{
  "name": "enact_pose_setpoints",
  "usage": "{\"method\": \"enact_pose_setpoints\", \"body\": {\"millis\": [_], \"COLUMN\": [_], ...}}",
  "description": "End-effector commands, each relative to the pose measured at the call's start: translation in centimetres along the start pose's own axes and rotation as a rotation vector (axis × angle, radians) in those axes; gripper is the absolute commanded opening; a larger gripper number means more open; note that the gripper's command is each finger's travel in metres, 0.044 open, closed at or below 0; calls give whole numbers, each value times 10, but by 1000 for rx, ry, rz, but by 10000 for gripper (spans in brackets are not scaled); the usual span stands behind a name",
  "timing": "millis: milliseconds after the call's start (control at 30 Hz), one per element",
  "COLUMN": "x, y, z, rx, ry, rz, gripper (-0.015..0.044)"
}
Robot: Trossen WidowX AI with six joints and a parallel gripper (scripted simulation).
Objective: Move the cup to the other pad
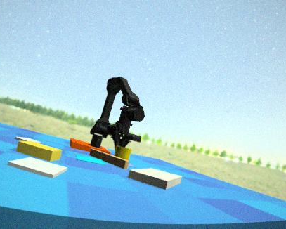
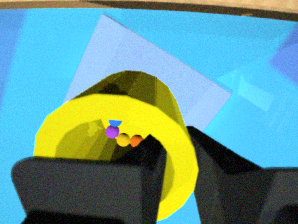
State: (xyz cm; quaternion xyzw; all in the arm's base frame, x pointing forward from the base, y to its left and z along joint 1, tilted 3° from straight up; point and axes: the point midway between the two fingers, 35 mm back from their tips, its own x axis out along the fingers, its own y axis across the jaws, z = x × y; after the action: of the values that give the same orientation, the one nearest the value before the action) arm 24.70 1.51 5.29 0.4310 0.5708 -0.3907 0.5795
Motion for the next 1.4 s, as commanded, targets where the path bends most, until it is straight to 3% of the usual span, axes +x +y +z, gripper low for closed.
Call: {"method": "enact_pose_setpoints", "body": {"millis": [0,733,1367], "x": [0,-58,-55], "y": [0,1,1], "z": [0,2,3], "rx": [0,3,6], "ry": [0,5,-1], "rz": [0,0,-1], "gripper": [0,0,0]}}
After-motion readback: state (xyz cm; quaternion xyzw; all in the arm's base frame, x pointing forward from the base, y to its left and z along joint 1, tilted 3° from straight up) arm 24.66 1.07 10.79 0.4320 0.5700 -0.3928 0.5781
